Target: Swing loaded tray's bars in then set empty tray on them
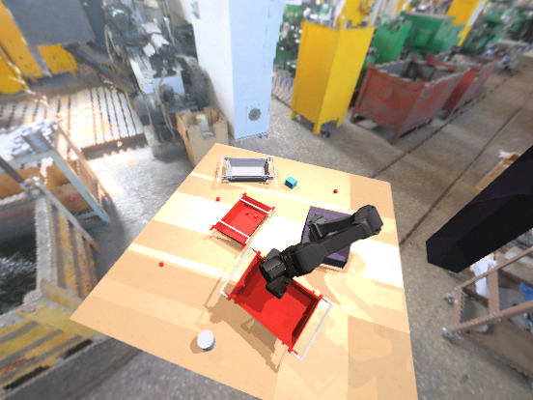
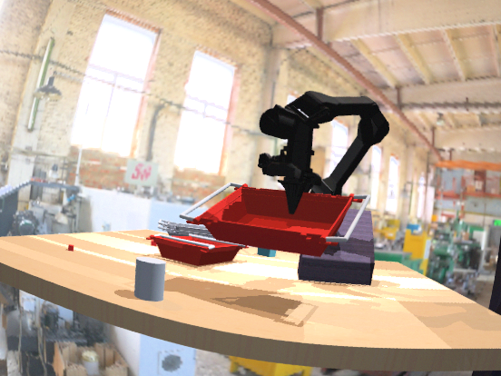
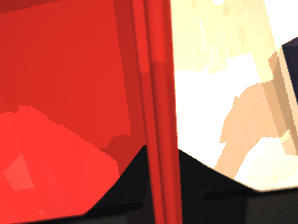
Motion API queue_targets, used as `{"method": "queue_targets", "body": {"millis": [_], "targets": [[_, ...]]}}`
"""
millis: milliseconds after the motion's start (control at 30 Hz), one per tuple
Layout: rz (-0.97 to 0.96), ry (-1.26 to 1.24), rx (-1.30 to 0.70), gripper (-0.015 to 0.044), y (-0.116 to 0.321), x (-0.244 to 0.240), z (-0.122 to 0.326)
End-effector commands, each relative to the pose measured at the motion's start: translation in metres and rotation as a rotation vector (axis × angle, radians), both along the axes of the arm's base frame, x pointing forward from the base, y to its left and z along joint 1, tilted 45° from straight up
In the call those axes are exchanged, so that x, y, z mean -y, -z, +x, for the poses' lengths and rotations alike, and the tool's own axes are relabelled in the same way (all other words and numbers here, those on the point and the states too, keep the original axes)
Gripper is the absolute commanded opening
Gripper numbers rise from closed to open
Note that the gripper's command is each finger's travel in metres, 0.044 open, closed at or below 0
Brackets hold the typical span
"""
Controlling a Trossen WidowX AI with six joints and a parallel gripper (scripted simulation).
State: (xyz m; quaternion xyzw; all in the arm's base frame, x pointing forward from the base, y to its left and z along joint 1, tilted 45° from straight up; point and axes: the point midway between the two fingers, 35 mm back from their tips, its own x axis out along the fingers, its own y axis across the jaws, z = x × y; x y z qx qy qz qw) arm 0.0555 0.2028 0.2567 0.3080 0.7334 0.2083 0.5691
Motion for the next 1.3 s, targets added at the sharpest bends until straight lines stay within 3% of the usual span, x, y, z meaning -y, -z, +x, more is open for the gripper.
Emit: {"method": "queue_targets", "body": {"millis": [0, 233, 1267], "targets": [[0.016, 0.000, 0.008, 0.0000, -0.005, -0.001, 0.001], [0.006, 0.016, -0.003, 0.0000, -0.003, -0.002, 0.006], [-0.166, 0.356, -0.263, 0.0000, 0.046, -0.003, 0.116]]}}
